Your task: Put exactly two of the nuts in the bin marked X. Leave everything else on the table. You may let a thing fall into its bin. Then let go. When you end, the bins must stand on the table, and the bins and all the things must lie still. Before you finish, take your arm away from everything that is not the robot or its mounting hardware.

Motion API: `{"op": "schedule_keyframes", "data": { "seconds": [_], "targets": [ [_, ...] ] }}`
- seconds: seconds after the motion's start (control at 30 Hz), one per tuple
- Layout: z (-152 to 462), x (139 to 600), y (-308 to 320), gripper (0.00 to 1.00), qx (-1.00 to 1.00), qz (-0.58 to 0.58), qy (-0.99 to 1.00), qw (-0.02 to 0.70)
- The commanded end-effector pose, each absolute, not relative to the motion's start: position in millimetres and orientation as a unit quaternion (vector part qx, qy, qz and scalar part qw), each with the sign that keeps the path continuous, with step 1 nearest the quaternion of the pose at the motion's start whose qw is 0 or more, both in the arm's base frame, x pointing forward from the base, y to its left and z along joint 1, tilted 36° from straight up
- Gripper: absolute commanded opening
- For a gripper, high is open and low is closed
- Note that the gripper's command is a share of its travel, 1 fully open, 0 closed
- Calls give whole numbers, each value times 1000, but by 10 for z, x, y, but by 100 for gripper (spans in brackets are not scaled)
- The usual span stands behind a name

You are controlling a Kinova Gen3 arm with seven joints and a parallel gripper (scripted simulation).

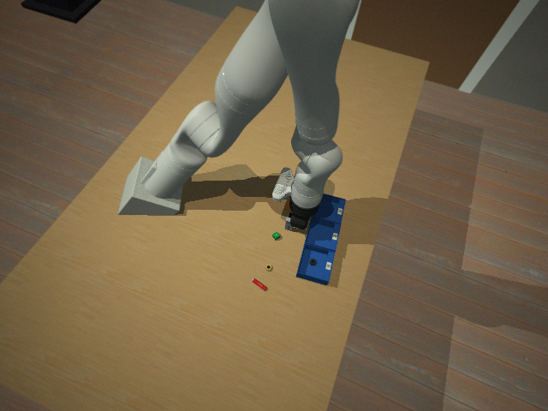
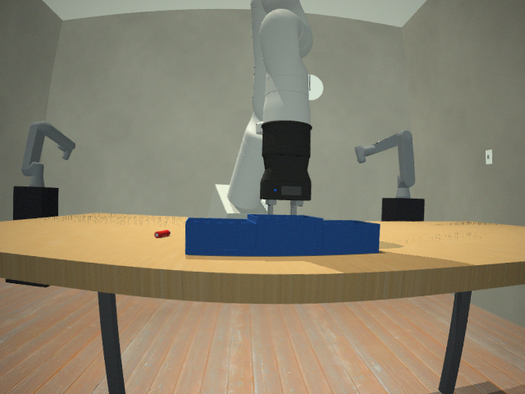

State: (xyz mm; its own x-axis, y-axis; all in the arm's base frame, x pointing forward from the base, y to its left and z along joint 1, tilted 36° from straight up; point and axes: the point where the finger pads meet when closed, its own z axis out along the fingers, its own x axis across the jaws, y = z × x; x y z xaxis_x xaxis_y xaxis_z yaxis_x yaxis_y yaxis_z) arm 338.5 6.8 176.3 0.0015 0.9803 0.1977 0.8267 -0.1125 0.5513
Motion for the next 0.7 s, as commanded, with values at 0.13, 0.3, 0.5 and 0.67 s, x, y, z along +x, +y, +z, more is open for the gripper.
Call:
{"op": "schedule_keyframes", "data": {
  "seconds": [0.13, 0.3, 0.5, 0.67],
  "targets": [
    [1758, 3386, 76, 34, 692, 274, 653, 140],
    [1758, 3386, 76, 34, 692, 274, 653, 140],
    [1758, 3386, 76, 34, 692, 274, 653, 140],
    [1758, 3386, 76, 34, 692, 274, 653, 140]
  ]
}}
